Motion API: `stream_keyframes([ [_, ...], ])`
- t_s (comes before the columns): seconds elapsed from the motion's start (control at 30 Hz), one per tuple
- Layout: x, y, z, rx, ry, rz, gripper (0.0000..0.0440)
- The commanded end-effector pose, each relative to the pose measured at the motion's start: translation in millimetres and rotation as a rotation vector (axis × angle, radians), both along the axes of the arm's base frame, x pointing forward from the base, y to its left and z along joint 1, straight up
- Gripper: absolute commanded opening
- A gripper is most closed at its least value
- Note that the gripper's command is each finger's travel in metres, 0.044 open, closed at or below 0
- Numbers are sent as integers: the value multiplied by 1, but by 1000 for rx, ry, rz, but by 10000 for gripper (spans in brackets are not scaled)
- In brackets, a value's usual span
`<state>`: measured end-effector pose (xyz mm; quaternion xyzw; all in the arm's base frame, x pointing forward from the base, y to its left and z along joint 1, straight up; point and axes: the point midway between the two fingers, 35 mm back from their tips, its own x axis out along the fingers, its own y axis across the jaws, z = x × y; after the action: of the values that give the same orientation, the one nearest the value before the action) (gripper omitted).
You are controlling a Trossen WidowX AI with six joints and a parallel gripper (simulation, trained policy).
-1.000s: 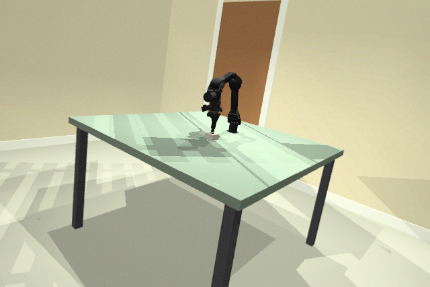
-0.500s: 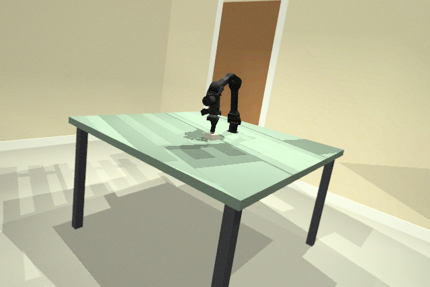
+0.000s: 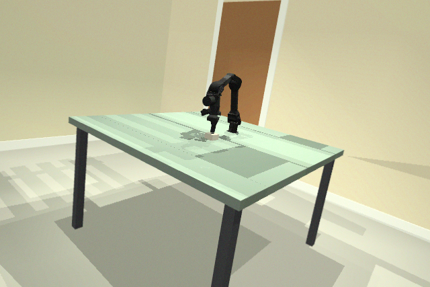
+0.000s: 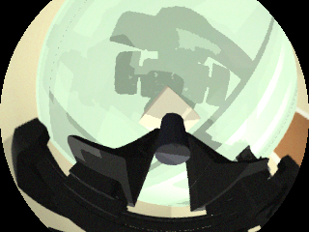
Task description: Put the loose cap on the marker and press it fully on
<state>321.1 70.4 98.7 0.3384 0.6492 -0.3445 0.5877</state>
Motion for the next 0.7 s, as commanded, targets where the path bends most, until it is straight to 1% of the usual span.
stream_keyframes([
  [0.0, -8, -4, -17, -20, 50, 16, 92],
  [0.67, -7, -6, -19, -27, 45, 27, 126],
])
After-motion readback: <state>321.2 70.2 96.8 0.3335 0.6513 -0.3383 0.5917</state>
